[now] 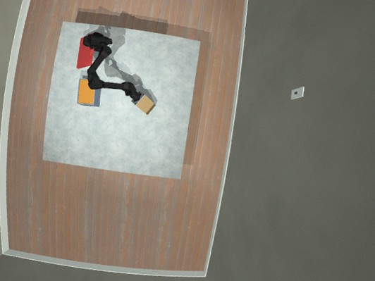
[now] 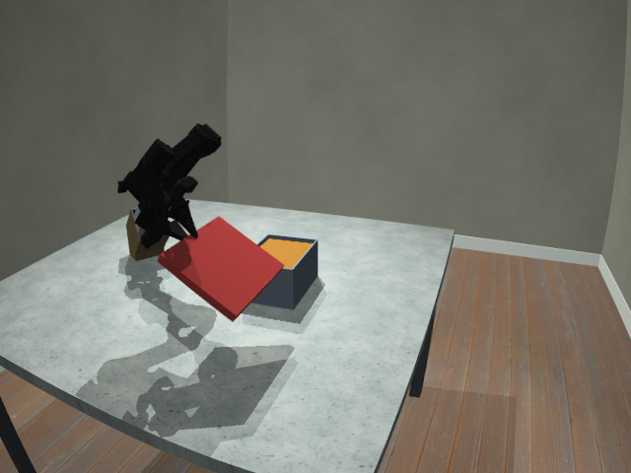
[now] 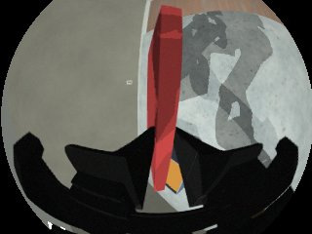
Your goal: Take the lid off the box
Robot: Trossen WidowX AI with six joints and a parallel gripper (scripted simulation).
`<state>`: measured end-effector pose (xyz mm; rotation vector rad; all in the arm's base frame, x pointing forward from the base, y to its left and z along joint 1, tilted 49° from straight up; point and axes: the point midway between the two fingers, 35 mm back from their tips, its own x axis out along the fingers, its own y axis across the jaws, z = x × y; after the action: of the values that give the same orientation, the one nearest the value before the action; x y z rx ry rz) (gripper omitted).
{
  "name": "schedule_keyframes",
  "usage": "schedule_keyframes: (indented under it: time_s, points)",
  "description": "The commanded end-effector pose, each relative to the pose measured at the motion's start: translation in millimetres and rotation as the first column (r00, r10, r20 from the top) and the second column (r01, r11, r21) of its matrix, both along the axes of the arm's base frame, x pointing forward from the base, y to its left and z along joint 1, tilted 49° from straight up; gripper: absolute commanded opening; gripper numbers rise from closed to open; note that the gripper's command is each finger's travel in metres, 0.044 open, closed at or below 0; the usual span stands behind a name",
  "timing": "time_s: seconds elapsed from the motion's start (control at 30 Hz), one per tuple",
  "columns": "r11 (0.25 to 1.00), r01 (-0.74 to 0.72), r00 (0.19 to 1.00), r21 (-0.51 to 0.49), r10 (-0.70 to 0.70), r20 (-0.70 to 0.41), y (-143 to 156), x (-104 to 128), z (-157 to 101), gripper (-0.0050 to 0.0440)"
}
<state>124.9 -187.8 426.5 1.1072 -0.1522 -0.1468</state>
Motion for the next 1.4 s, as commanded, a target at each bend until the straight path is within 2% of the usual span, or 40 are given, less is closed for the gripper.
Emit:
schedule_keyframes:
  time_s: [0.0,0.3,0.57,0.97,1.07,1.37]
  points:
    - [1.000,0.002,1.000,0.001,-0.002,0.004,-3,2,-3,-0.0050]
    - [0.994,0.001,1.000,-0.113,-0.002,-0.007,-2,7,0,-0.0050]
    - [0.989,0.001,1.000,-0.150,-0.002,-0.007,-3,11,0,-0.0050]
    - [0.999,0.002,1.000,-0.052,-0.002,0.001,-12,15,-13,-0.0050]
    - [1.000,0.002,1.000,0.001,-0.002,0.003,-16,18,-21,-0.0050]
    - [1.000,0.002,1.000,0.001,-0.002,0.003,-19,23,-26,-0.0050]
